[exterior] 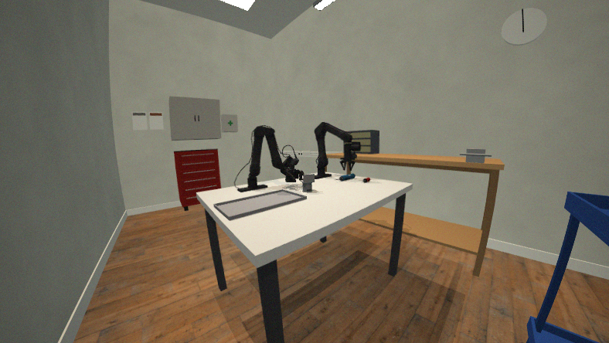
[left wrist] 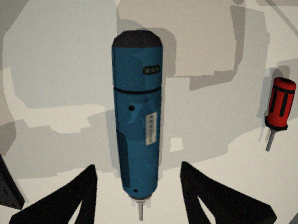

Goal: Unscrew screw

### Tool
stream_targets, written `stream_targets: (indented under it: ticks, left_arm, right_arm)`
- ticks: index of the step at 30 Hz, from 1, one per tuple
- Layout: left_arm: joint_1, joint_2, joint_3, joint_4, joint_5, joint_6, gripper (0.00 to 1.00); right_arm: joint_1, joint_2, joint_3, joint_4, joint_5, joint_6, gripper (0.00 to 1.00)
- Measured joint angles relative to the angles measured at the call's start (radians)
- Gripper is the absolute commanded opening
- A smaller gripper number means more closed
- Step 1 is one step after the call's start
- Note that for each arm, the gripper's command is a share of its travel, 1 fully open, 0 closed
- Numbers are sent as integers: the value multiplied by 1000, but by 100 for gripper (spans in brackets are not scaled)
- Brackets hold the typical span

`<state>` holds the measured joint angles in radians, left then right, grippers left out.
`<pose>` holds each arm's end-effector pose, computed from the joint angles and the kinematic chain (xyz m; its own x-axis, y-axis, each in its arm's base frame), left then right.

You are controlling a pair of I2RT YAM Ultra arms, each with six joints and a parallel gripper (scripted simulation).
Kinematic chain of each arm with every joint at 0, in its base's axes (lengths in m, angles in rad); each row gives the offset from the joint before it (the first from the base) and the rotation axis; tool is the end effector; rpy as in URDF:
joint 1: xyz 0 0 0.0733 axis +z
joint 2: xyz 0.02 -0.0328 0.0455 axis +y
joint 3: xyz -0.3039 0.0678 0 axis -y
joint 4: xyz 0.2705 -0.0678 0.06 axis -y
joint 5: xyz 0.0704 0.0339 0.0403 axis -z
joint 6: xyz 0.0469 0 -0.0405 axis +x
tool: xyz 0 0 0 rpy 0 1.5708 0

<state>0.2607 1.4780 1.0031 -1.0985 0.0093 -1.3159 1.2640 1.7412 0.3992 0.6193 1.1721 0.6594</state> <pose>0.2504 0.0675 0.2338 0.0058 -0.9999 0.0097 -1.0000 -0.0058 0.0002 0.1180 0.2329 0.1097 -0.2567 -0.0228 -0.9662 -0.0051 0.9997 -0.0223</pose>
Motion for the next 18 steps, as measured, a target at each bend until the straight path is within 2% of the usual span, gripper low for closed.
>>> stream_targets:
  ticks: [5, 18]
  left_arm:
    - [0, 0, 0, 0, 0, 0, 65]
    - [0, 0, 0, 0, 0, 0, 65]
  right_arm:
    - [0, 66, -6, 59, 0, 2, 86]
    - [0, 116, -10, 158, 0, -2, 86]
